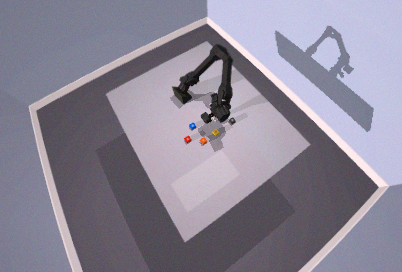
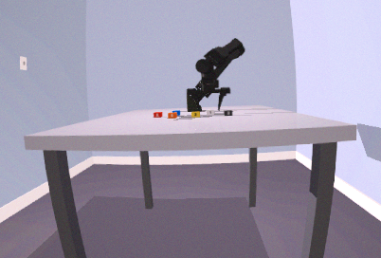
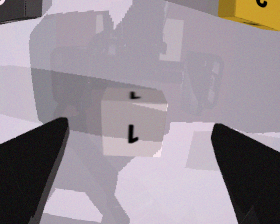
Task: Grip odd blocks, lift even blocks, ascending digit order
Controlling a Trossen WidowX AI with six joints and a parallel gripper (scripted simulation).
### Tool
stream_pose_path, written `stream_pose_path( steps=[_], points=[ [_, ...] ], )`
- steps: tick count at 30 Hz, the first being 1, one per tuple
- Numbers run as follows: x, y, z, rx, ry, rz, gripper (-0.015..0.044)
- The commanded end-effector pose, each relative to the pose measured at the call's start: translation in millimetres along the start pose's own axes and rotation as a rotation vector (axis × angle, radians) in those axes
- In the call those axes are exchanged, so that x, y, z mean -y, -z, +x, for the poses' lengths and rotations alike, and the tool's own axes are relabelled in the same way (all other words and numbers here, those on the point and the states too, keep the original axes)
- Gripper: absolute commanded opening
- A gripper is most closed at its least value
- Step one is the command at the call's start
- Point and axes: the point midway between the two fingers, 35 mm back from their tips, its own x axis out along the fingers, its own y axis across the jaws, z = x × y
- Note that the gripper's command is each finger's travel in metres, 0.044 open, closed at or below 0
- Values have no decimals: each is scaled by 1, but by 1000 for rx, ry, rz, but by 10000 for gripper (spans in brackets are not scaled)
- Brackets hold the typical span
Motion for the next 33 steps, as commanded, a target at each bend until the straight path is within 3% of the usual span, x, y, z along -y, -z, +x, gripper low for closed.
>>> stream_pose_path(
  steps=[1, 12, 27, 33],
  points=[
    [-1, 1, 6, -2, -6, 5, 400],
    [-1, 1, 6, -2, -6, 5, 120],
    [-1, 1, 6, -2, -6, 5, 120],
    [-1, 1, 6, -2, -6, 5, 278]
  ],
)
